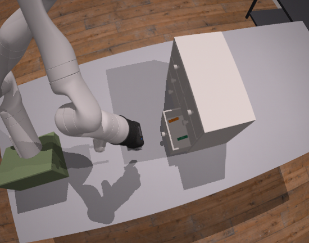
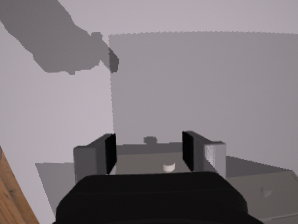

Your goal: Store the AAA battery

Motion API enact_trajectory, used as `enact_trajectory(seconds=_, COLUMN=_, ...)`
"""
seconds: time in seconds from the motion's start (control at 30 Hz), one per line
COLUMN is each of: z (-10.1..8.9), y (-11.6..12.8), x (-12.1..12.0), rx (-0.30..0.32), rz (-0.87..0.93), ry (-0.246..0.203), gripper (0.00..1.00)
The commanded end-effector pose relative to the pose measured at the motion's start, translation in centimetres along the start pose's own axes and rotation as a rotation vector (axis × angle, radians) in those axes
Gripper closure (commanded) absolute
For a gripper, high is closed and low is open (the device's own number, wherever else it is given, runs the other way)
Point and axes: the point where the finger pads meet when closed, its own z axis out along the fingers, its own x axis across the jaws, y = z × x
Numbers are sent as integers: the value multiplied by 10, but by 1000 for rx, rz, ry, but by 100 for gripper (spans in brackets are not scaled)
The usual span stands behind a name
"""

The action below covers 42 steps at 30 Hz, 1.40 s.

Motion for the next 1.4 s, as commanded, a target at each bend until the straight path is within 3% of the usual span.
enact_trajectory(seconds=0.0, z=1, y=4, x=1, rx=3, rz=-12, ry=-1, gripper=0)
enact_trajectory(seconds=1.37, z=-8, y=8, x=1, rx=305, rz=-12, ry=-3, gripper=0)
